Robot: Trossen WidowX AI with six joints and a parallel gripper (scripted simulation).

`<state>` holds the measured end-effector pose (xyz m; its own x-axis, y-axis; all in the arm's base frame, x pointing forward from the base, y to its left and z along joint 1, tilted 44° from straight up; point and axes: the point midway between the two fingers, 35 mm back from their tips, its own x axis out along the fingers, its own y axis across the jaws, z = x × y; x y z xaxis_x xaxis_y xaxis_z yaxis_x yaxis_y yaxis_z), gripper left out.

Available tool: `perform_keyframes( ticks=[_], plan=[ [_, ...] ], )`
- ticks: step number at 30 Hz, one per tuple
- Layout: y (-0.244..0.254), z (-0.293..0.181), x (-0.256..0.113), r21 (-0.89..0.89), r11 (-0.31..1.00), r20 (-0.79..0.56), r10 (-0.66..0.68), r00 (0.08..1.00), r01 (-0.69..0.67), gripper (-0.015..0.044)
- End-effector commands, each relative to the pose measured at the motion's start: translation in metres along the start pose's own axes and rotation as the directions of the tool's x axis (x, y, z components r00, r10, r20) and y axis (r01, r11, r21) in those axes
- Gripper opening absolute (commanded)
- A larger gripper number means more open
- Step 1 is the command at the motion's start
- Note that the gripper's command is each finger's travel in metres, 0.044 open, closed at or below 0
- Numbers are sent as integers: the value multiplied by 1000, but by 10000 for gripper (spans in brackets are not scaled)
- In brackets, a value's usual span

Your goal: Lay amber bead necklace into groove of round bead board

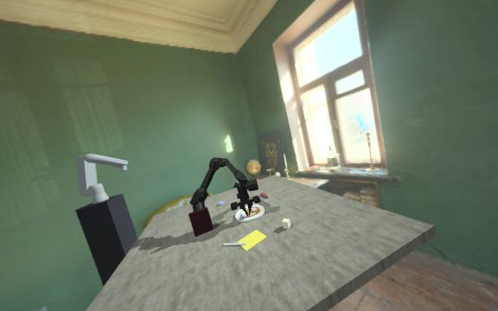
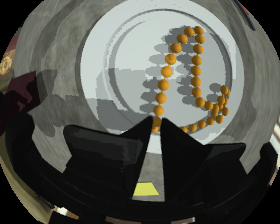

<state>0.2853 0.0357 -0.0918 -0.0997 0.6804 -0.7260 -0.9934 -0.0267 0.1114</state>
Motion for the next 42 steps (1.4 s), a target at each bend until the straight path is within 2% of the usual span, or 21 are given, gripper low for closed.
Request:
perform_keyframes(
  ticks=[1, 24, 40, 42],
  plan=[
    [0, 0, -4, 4, 1000, 4, 0, 1000, 0, 0],
    [12, -9, 3, 7, 1000, 5, 1, 1000, -1, 0],
    [12, -9, -5, 7, 1000, 5, 0, 1000, 0, 420],
    [12, -9, -4, 8, 1000, 5, 1, 1000, -1, 440]
  ],
)
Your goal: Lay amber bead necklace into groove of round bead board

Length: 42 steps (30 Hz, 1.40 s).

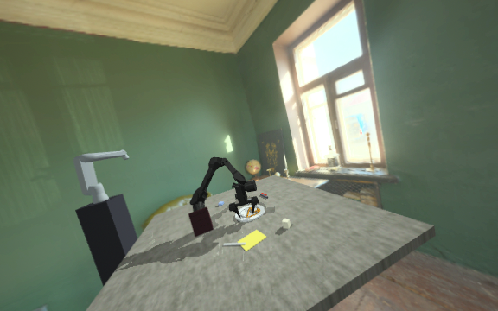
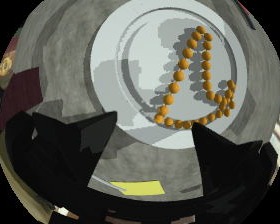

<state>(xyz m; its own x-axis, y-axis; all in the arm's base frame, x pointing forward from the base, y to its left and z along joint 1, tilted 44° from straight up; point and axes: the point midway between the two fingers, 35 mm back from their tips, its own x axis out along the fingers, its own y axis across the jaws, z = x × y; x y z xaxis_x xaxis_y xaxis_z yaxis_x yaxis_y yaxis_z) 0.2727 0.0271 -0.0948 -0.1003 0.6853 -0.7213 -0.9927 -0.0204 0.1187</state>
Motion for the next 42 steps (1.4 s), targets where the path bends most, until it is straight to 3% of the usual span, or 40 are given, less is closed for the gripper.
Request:
perform_keyframes(
  ticks=[1, 25, 32, 37, 42],
  plan=[
    [0, 0, -3, -2, 1000, -2, 0, 1000, 0, 440],
    [0, 0, -3, -2, 1000, -2, 0, 1000, 0, 440],
    [-4, 11, -34, 225, 974, -3, -1, 1000, 1, 256],
    [-5, 11, -35, 232, 973, -3, -1, 1000, 1, 125],
    [-5, 11, -21, 232, 973, -2, -1, 1000, 1, 120]
  ],
)
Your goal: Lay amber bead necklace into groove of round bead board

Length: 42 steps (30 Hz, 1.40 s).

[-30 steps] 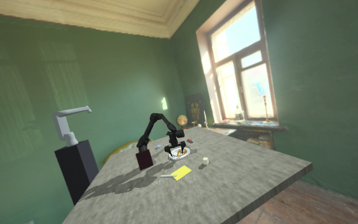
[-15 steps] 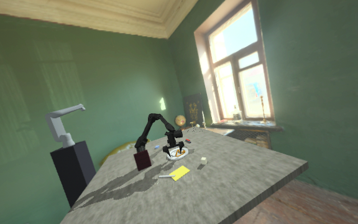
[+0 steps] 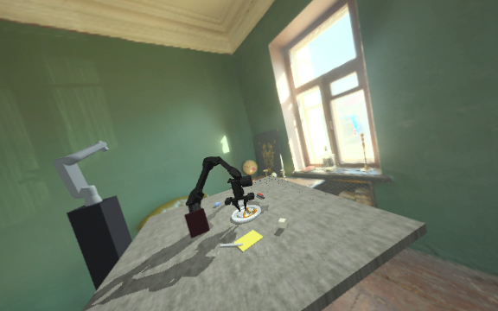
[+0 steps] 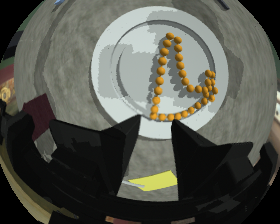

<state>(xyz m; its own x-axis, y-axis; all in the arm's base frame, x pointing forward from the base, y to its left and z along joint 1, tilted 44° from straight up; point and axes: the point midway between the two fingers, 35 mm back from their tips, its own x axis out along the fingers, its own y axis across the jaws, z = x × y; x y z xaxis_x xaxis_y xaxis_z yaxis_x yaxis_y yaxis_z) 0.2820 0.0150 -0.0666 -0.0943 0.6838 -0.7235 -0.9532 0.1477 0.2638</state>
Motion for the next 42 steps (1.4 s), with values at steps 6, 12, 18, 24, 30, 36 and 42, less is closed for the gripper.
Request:
perform_keyframes(
  ticks=[6, 12, 18, 24, 30, 36, 42],
  plan=[
    [0, 0, 5, 0, 1000, -2, -1, 1000, 1, 120],
    [0, 0, 14, 3, 1000, -2, 1, 1000, -1, 120],
    [1, 0, 24, 5, 1000, -1, 3, 1000, -3, 120],
    [1, 0, 33, 8, 1000, 0, 6, 1000, -6, 120],
    [1, 0, 32, 0, 1000, -6, 3, 1000, -3, 67],
    [1, 0, 32, 0, 1000, -6, 3, 1000, -3, 0],
    [1, 0, 32, 0, 1000, -6, 3, 1000, -3, 0]
  ],
)
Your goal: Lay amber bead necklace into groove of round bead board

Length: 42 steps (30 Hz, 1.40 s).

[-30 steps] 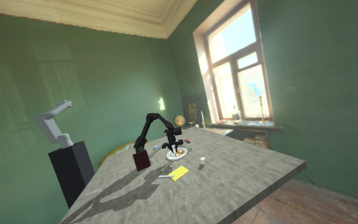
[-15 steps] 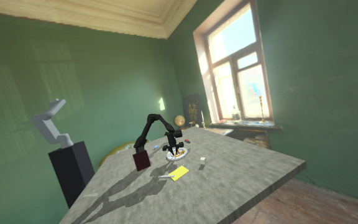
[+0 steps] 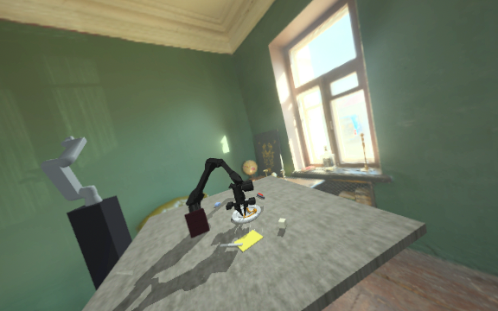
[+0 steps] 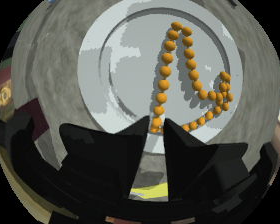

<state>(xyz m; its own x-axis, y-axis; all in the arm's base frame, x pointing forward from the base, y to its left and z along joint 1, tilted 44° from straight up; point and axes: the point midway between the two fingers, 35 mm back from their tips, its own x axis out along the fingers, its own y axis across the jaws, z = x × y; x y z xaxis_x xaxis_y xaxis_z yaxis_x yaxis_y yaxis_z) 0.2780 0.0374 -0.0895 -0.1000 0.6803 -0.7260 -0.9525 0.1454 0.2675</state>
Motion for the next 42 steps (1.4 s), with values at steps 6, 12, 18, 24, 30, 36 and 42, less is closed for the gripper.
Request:
perform_keyframes(
  ticks=[6, 12, 18, 24, 30, 36, 42],
  plan=[
    [0, 0, -1, -1, 1000, 0, -1, 1000, 1, 0],
    [0, 0, -1, -1, 1000, 0, -1, 1000, 1, 0],
    [0, 0, -1, -1, 1000, 0, -1, 1000, 1, 0],
    [0, 0, -1, -1, 1000, 0, -1, 1000, 1, 0],
    [0, 0, -4, 5, 1000, 4, 1, 1000, -1, 0],
    [2, -2, -6, 8, 1000, 5, 2, 1000, -2, 0],
    [12, -10, -6, 8, 1000, 5, 2, 1000, -2, 0]
  ],
)
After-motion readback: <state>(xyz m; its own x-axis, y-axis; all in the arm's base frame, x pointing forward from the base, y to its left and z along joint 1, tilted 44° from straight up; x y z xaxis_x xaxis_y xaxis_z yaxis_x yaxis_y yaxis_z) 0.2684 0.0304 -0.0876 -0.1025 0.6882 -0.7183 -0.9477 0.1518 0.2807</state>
